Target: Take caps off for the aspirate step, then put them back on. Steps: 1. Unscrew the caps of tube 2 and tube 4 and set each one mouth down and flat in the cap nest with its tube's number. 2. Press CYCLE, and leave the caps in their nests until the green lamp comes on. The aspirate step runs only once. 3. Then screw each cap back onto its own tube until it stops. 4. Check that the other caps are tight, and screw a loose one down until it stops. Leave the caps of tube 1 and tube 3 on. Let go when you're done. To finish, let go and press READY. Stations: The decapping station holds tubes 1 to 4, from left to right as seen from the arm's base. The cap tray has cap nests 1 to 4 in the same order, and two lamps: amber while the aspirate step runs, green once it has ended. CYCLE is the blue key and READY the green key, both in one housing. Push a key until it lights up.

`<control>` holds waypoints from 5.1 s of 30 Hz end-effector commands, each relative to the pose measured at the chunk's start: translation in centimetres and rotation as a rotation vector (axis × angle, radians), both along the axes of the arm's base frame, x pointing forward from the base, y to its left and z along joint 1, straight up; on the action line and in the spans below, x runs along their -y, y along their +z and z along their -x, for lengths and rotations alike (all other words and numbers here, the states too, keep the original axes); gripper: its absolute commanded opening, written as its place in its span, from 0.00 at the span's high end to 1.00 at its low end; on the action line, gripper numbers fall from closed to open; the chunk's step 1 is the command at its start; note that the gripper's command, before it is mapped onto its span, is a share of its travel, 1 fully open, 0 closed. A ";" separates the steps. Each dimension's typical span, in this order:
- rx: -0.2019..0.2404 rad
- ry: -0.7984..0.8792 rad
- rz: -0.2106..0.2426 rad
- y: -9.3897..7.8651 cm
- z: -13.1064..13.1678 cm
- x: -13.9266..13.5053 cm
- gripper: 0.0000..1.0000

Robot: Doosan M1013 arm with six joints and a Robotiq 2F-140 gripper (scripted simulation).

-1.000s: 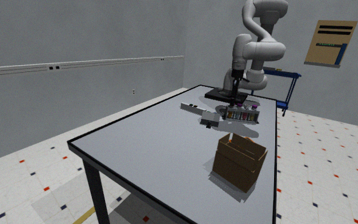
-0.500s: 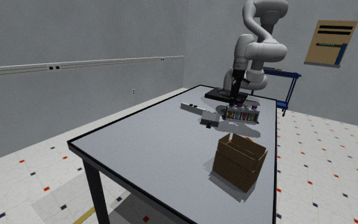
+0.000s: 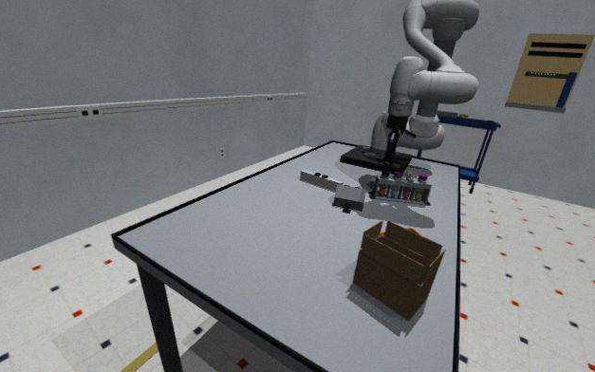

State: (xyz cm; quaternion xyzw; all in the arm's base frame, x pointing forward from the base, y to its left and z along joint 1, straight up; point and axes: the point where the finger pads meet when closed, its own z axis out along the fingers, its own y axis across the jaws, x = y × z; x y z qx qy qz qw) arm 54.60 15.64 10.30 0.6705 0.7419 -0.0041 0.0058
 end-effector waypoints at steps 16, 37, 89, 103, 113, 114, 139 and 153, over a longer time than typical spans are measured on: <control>-0.008 0.841 -0.009 0.1 0.0 0.0 0.70; -0.007 0.675 -0.010 0.1 0.0 0.0 0.59; -0.005 0.394 -0.011 0.1 0.0 0.0 0.70; -0.008 0.841 -0.009 0.1 0.0 0.0 0.70; -0.008 0.841 -0.008 0.2 0.0 0.0 0.59; -0.008 0.841 -0.009 0.2 0.0 0.0 0.59; 0.000 -0.170 -0.014 0.2 0.0 0.0 0.59; 0.000 -0.206 -0.012 0.2 0.0 0.0 0.70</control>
